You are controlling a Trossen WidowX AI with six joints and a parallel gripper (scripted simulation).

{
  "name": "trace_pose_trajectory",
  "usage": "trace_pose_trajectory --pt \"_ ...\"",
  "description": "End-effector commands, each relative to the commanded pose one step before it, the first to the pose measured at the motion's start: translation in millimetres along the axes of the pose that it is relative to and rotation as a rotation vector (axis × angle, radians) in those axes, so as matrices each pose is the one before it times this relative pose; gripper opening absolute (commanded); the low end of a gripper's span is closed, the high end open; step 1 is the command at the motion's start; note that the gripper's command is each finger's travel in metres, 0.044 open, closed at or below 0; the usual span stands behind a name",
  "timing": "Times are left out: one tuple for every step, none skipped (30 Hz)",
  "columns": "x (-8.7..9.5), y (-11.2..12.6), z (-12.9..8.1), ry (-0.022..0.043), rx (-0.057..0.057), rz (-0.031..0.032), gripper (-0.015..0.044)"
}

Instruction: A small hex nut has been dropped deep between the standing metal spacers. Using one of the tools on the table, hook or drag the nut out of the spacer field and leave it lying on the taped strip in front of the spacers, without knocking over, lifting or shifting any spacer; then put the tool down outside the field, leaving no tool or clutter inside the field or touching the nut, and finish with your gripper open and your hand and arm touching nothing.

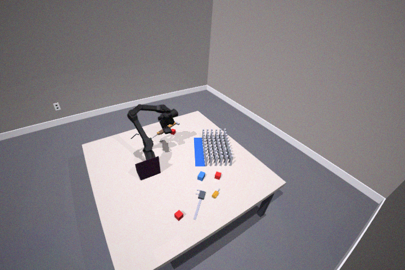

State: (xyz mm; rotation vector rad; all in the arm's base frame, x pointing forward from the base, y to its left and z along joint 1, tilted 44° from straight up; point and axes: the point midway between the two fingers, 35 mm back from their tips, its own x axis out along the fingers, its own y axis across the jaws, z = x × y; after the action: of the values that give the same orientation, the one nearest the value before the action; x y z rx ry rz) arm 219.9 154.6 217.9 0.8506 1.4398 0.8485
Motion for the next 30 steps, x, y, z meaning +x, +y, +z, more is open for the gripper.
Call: trace_pose_trajectory --pt "-1.47 -4.52 0.44 -0.01805 -0.1224 -0.03013 0.0" --pt "-0.13 -1.47 0.39 -0.00326 -0.0332 -0.00885 0.0" --pt "-0.13 -1.48 0.35 -0.00302 -0.0332 -0.00894 0.0" --pt "-0.13 -1.49 0.31 -0.00278 -0.0332 -0.00903 0.0" --pt "-0.13 -1.5 0.27 -0.00254 -0.0332 -0.00912 0.0" --pt "-0.13 -1.51 0.23 -0.0023 -0.0331 -0.00919 0.0" --pt "-0.13 -1.51 0.19 -0.00205 -0.0331 -0.00927 0.0" --pt "-0.13 -1.52 0.15 -0.0018 -0.0331 -0.00933 0.0" --pt "-0.13 -1.52 0.11 -0.00155 -0.0331 -0.00939 0.0" --pt "-0.13 -1.53 0.06 -0.00129 -0.033 -0.00944 0.0" --pt "-0.13 -1.53 0.02 -0.00104 -0.033 -0.00948 0.0" --pt "-0.13 -1.53 -0.02 -0.00078 -0.033 -0.00952 0.0" --pt "-0.13 -1.53 -0.06 -0.00052 -0.0329 -0.00955 0.0" --pt "-0.13 -1.55 -0.11 -0.00026 -0.0334 -0.0097 0.0" --pt "-0.13 -1.55 -0.15 0.00001 -0.0334 -0.00972 0.0" --pt "-0.13 -1.55 -0.19 0.00028 -0.0333 -0.00973 0.0" --pt "-0.13 -1.54 -0.24 0.00055 -0.0333 -0.00973 0.0" --pt "-0.13 -1.54 -0.28 0.00082 -0.0333 -0.00972 0.0" --pt "-0.13 -1.53 -0.32 0.00109 -0.0332 -0.00971 0.0" --pt "-0.12 -1.52 -0.37 0.00137 -0.0332 -0.00969 0.0" --pt "-0.12 -1.51 -0.41 0.00164 -0.0332 -0.00966 0.0" --pt "-0.12 -1.5 -0.45 0.00191 -0.0331 -0.00962 0.0" --pt "-0.12 -1.49 -0.49 0.00218 -0.0331 -0.00958 0.0" --pt "-0.12 -1.48 -0.54 0.00245 -0.0331 -0.00952 0.0" --pt "-0.12 -1.46 -0.58 0.00272 -0.0331 -0.00946 0.0" --pt "-0.12 -1.45 -0.62 0.00299 -0.033 -0.00939 0.0" --pt "-0.12 -1.43 -0.66 0.00326 -0.033 -0.00932 0.0" --pt "-0.12 -1.41 -0.7 0.00352 -0.033 -0.00923 0.0" --pt "-0.12 -1.39 -0.74 0.00379 -0.0329 -0.00914 0.0" --pt "-0.12 -1.37 -0.78 0.00405 -0.0329 -0.00904 0.0"
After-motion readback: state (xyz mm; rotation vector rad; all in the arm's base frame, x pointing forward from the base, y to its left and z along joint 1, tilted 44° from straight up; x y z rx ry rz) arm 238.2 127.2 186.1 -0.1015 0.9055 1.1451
